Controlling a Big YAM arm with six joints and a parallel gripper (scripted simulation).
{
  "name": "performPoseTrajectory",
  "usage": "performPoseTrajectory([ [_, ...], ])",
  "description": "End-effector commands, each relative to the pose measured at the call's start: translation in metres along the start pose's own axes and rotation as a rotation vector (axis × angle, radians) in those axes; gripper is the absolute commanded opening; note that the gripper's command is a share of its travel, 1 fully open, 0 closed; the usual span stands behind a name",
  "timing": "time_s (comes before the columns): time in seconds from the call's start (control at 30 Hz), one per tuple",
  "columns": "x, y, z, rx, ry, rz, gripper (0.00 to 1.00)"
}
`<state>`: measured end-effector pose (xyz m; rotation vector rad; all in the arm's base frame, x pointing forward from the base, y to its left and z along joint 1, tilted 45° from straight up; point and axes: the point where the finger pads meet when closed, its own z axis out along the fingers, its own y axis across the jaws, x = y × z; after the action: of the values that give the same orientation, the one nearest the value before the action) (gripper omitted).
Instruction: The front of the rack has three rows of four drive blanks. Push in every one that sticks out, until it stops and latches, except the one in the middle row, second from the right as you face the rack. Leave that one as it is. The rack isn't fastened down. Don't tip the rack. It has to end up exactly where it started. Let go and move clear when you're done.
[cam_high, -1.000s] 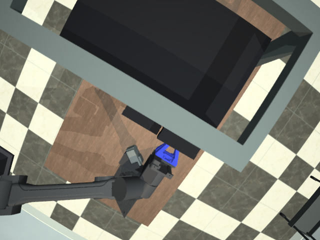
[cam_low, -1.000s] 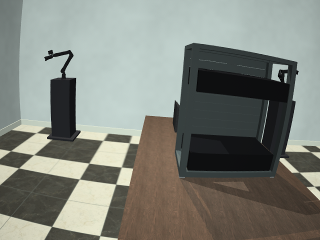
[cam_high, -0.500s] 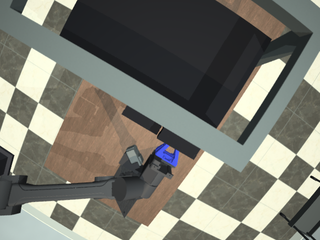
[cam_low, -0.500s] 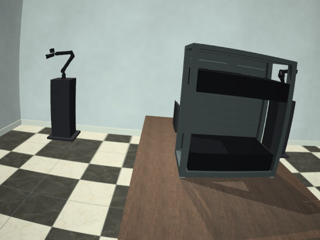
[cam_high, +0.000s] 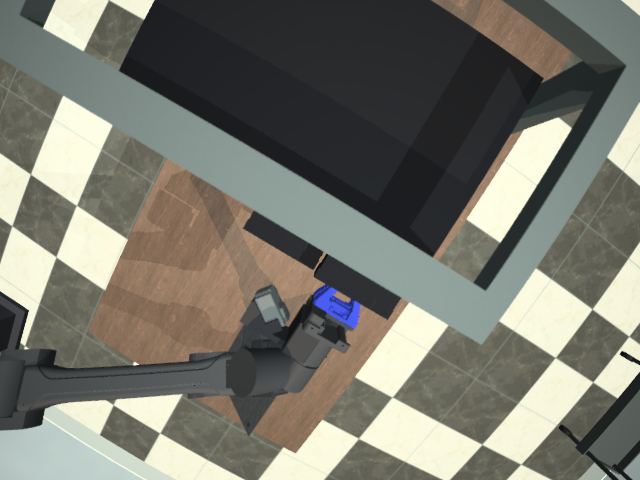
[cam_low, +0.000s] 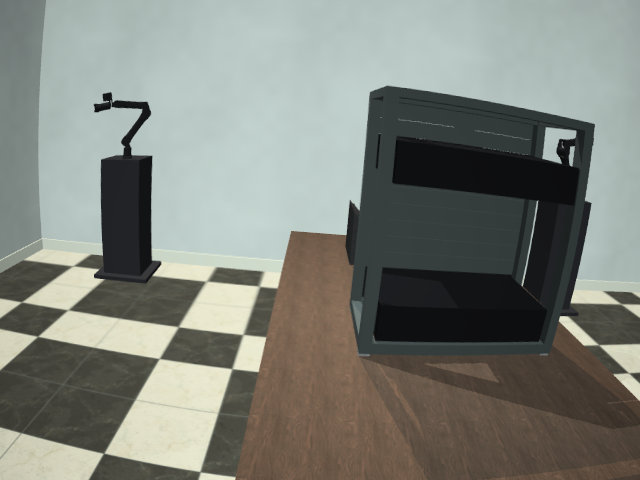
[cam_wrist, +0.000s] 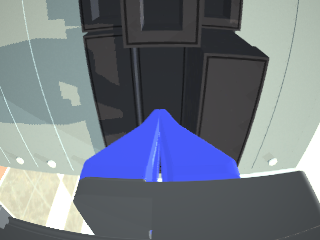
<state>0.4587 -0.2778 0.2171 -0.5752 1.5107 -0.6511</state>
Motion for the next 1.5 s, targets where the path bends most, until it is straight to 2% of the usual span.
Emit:
performPoseTrajectory([
  [0.0,-0.011,-0.020,0.034,0.008,-0.038,-0.032,0.00],
  [0.9,-0.011,-0.020,0.034,0.008,-0.038,-0.032,0.00],
  [1.0,-0.011,-0.020,0.029,0.007,-0.040,-0.032,0.00],
  [1.03,-0.012,-0.020,0.025,0.004,-0.043,-0.032,0.00],
  [1.07,-0.001,-0.031,0.012,0.024,-0.021,-0.032,0.00],
  [1.1,-0.012,-0.040,0.003,0.043,-0.037,-0.054,0.00],
  [1.13,-0.002,-0.016,-0.015,0.020,-0.014,-0.025,0.00],
  [1.3,-0.002,-0.015,-0.061,0.017,-0.012,-0.020,0.00],
  [1.37,-0.002,-0.015,-0.061,0.017,-0.012,-0.020,0.00],
  [1.47,-0.002,-0.015,-0.082,0.017,-0.013,-0.020,0.00],
])
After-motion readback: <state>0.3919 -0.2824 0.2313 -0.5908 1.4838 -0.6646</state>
